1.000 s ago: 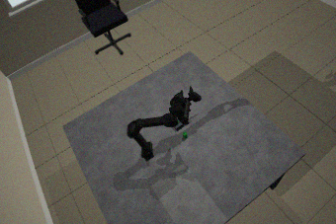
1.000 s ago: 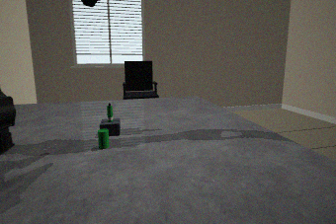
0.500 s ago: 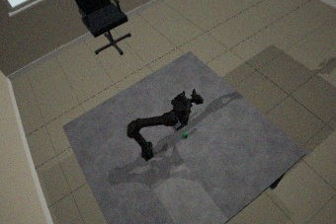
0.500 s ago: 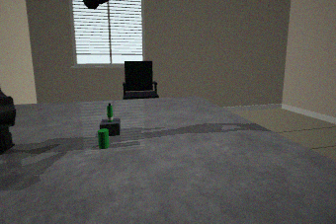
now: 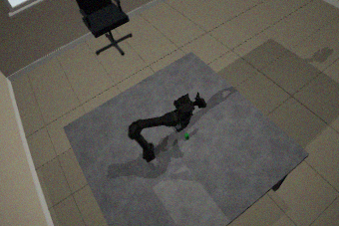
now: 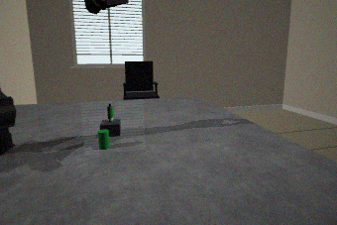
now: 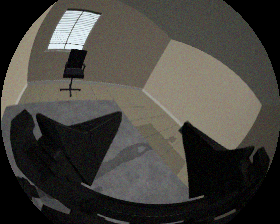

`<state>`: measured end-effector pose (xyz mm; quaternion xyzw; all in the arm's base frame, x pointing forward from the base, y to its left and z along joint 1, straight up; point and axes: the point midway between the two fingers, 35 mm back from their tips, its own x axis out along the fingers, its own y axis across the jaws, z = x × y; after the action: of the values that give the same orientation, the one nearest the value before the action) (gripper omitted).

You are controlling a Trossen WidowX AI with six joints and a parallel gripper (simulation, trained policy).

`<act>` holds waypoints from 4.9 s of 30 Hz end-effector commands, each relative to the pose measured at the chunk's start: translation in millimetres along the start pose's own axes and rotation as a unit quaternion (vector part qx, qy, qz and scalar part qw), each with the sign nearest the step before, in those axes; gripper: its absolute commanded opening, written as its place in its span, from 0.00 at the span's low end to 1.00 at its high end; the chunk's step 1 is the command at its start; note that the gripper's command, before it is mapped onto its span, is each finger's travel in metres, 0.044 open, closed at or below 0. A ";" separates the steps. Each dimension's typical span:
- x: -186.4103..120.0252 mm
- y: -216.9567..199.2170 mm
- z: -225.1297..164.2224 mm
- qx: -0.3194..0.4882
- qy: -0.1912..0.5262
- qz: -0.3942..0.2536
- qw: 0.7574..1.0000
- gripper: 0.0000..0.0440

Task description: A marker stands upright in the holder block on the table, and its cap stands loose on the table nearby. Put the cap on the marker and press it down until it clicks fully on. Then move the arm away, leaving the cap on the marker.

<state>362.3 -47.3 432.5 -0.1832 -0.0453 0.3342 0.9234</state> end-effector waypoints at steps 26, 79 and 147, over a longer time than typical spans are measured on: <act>4.5 12.2 -59.5 0.088 0.117 -0.013 0.989 0.73; -20.7 79.0 -188.8 0.211 0.404 0.052 0.888 0.73; -40.0 145.1 -288.5 0.153 0.646 0.209 0.718 0.69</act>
<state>304.2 -59.8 117.6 -0.2102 0.6494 0.3156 0.6592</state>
